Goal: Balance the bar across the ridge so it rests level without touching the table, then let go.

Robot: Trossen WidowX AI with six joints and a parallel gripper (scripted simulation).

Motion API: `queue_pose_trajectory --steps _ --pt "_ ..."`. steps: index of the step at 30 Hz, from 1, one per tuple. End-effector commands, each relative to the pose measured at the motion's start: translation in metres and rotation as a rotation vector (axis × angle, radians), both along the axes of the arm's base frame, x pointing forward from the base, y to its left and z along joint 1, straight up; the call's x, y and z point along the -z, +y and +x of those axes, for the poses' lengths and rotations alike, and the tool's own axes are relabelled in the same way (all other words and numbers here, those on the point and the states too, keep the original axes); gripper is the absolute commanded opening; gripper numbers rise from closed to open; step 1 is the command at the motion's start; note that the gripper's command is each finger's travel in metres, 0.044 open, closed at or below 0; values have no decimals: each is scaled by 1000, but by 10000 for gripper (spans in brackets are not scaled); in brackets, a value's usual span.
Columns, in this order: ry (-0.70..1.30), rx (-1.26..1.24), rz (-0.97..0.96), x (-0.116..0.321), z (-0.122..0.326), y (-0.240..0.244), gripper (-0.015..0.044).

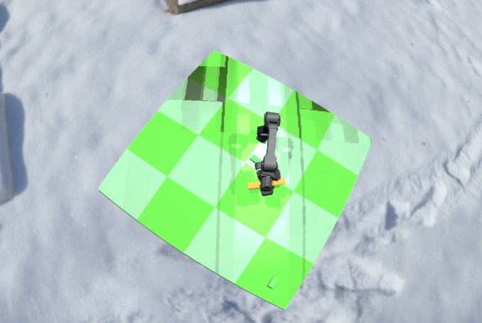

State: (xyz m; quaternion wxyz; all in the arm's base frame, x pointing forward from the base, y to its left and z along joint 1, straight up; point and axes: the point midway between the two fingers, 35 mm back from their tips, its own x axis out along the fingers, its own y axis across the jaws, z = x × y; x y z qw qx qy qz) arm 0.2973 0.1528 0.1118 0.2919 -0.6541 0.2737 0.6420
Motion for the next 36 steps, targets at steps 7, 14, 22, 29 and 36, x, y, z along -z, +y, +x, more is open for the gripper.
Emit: queue_pose_trajectory --steps 7,14,22,29,36 --pt "-2 -3 -2 1 0 0 0" --pt "-2 -3 -2 2 0 0 0" --pt "-2 -3 -2 3 0 0 0" --pt "-2 -3 -2 3 0 -1 0" --pt "-2 -3 -2 4 0 -1 0"
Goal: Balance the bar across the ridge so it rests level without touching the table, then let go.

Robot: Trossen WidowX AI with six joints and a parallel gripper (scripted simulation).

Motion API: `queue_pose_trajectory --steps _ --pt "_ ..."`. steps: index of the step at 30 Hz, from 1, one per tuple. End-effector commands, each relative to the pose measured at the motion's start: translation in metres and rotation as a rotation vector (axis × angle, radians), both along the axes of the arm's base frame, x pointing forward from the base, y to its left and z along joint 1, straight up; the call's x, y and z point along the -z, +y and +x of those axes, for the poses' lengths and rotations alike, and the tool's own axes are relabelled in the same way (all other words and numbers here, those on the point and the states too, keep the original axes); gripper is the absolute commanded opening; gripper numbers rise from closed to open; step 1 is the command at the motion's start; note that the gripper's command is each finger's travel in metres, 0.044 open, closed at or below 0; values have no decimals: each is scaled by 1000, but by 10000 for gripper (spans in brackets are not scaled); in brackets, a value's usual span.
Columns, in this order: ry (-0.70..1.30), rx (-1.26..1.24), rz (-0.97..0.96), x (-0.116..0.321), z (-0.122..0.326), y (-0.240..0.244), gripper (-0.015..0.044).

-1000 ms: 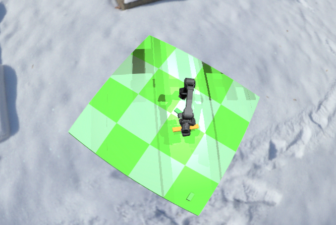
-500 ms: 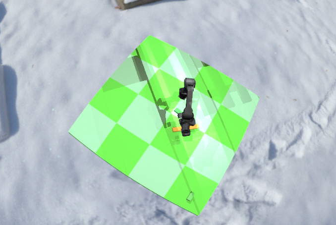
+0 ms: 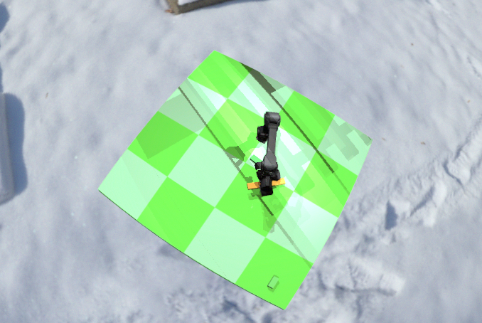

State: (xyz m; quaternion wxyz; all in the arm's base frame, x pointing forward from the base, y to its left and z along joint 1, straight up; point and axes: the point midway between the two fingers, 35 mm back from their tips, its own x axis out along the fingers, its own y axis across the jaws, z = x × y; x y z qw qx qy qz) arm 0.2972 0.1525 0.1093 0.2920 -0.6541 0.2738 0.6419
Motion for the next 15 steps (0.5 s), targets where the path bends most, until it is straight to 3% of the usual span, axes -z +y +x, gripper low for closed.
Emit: queue_pose_trajectory --steps 1,15 --pt "-2 -3 -2 1 0 0 0" --pt "-2 -3 -2 2 1 -1 0"
